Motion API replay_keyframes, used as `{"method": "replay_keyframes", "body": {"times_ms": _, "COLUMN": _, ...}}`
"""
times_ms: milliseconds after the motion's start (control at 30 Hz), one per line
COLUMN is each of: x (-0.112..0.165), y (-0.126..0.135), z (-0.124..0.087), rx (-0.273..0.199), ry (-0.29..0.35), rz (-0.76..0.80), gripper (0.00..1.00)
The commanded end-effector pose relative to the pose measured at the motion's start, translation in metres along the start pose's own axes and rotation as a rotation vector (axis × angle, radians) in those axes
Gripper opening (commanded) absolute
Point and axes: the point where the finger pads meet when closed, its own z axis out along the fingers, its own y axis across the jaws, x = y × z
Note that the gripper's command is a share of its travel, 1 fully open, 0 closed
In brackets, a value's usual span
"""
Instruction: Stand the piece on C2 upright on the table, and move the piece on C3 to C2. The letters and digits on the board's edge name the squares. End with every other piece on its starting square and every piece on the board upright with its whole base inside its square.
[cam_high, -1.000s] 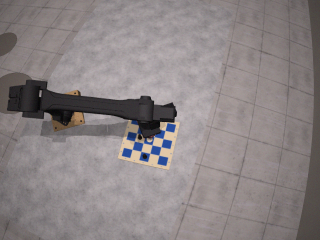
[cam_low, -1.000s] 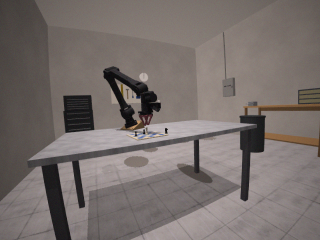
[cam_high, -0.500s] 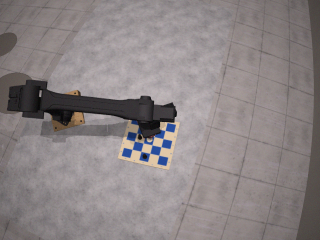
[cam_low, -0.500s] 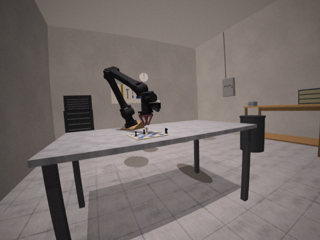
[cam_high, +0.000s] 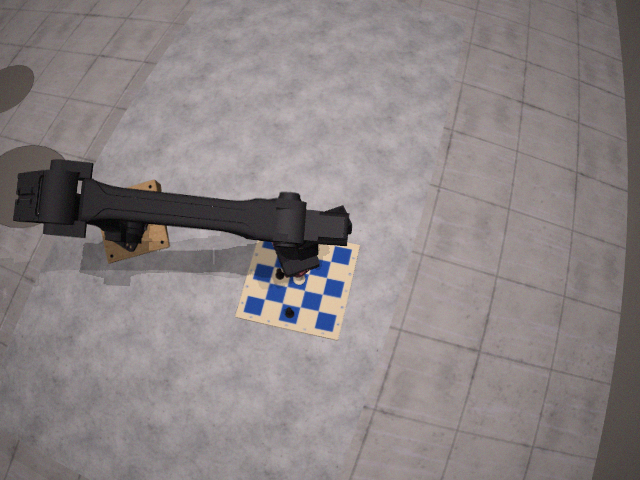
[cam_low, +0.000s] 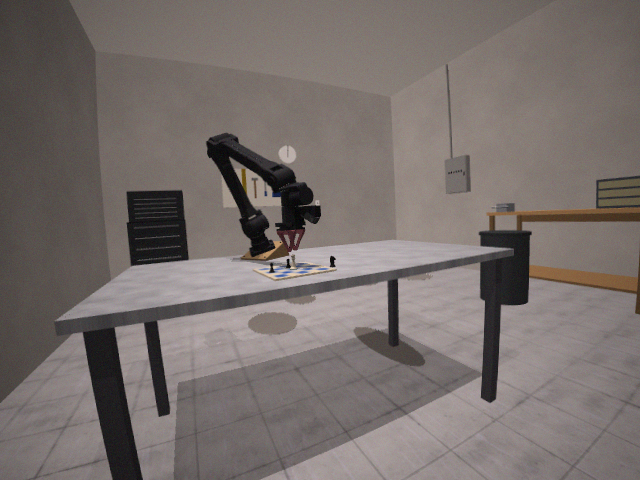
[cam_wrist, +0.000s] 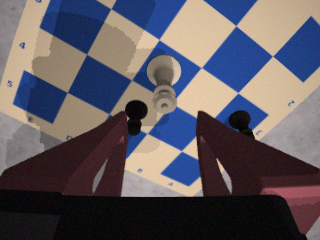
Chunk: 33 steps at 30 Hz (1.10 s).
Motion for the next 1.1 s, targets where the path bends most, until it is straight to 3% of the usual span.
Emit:
{"method": "replay_keyframes", "body": {"times_ms": 0, "x": 0.0001, "y": -0.0112, "z": -0.0064, "rx": 0.013, "ry": -0.029, "rz": 0.018, "gripper": 0.40}}
{"method": "replay_keyframes", "body": {"times_ms": 67, "x": 0.0014, "y": -0.0076, "z": 0.0008, "rx": 0.003, "ry": -0.010, "rz": 0.009, "gripper": 0.40}}
{"method": "replay_keyframes", "body": {"times_ms": 1067, "x": -0.0054, "y": -0.0150, "z": -0.0066, "rx": 0.013, "ry": -0.030, "rz": 0.020, "gripper": 0.40}}
